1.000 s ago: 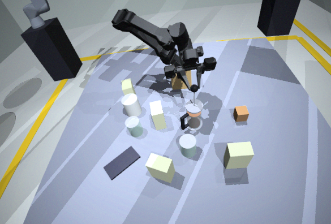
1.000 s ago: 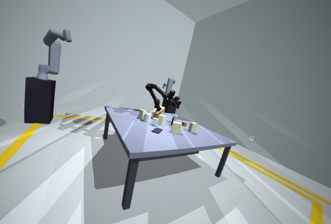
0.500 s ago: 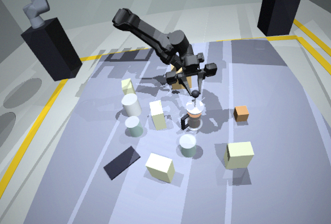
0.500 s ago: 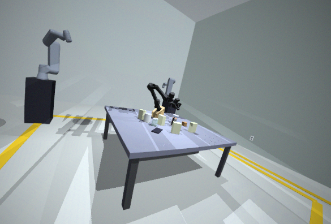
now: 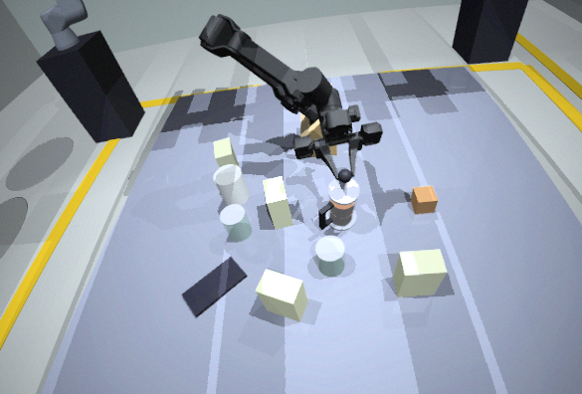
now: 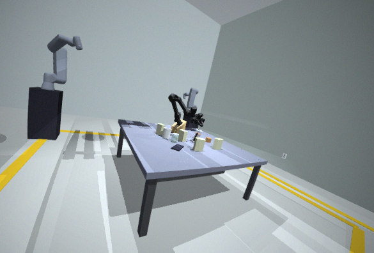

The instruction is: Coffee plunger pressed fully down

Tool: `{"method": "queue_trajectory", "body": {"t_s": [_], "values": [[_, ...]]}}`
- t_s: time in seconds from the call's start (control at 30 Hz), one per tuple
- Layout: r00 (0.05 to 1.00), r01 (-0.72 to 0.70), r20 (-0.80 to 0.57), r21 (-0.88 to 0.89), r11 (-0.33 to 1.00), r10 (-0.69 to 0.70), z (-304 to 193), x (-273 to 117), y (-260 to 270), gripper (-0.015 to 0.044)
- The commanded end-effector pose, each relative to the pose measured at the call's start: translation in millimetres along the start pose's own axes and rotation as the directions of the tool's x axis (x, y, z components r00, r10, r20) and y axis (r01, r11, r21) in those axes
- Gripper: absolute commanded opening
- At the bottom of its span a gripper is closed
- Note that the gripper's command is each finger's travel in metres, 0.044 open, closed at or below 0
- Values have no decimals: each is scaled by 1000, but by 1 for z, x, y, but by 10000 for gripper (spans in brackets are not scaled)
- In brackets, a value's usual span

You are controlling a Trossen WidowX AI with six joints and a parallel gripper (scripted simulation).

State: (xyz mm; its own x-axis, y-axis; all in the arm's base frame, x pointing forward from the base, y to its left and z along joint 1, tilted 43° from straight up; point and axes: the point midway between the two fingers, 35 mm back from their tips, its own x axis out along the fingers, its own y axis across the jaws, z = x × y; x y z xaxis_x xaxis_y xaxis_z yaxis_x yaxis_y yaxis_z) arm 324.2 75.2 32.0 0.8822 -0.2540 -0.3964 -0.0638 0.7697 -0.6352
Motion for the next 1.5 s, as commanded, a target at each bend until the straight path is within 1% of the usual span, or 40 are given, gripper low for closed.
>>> {"method": "queue_trajectory", "body": {"t_s": [0.0, 1.47], "values": [[997, 4, -71, -46, 999, -7, -27, 7, -2, 119], [998, 5, -69, -45, 999, -9, -18, 21, 3, 119]]}}
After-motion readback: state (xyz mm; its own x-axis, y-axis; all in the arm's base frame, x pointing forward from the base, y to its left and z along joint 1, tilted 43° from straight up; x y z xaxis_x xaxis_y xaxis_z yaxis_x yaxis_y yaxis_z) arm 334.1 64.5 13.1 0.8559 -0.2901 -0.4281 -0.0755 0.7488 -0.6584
